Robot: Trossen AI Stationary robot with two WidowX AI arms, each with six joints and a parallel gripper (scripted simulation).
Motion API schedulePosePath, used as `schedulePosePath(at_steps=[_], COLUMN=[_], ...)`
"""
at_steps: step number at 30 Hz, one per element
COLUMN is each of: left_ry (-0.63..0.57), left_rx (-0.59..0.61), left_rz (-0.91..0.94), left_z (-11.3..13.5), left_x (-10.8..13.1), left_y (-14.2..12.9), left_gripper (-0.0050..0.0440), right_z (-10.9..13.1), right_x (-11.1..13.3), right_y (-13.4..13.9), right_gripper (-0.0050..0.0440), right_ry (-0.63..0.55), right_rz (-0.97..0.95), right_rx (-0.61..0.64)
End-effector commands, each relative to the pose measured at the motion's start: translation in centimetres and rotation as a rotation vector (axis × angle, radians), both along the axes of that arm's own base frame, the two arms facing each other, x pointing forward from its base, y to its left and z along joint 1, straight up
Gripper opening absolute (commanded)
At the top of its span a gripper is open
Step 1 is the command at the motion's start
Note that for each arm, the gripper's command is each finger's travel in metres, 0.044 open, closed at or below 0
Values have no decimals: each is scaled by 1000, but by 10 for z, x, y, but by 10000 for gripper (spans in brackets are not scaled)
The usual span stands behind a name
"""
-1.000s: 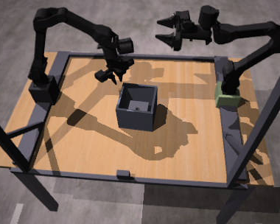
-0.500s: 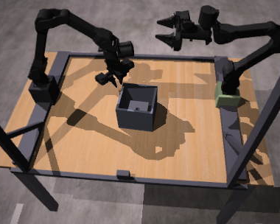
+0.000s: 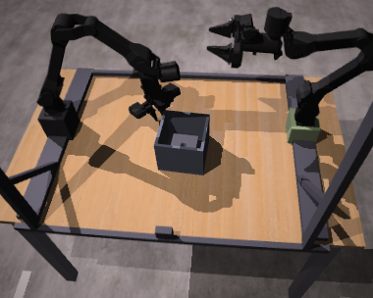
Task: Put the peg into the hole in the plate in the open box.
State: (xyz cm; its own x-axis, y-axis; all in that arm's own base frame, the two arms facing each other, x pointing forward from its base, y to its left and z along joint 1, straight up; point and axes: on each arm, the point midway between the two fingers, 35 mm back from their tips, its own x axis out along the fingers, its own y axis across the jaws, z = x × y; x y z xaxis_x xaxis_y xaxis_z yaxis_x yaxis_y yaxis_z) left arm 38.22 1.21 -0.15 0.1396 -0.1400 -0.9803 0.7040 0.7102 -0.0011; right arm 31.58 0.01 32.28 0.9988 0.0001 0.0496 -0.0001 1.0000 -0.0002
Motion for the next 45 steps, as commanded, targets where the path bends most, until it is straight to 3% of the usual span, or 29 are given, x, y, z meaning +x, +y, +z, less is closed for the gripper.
schedulePosePath(at_steps=[1,7,10,11,25,26,31,39,45], left_ry=[0,0,-18,-24,-17,-45,-46,-47,-45], left_rx=[1,2,3,4,3,5,4,1,-1], left_rz=[3,3,3,3,3,3,4,5,5], left_z=[-3,-14,-6,-5,-6,6,15,26,35], left_x=[0,1,7,9,7,11,11,11,10], left_y=[-1,-3,-1,-1,-1,0,0,0,0], left_gripper=[125,125,125,0,-3,-3,-5,-50,-50], right_z=[0,0,0,0,0,0,0,0,0], right_x=[-2,-2,-2,-2,-2,-2,-2,-2,-2], right_y=[0,0,0,0,0,0,0,0,0], right_gripper=[440,440,440,440,440,440,440,440,440], right_ry=[-3,-3,-3,-3,-3,-3,-3,-3,-3], right_rz=[3,3,3,3,3,3,3,3,3], right_rx=[4,4,4,4,4,4,4,4,4])
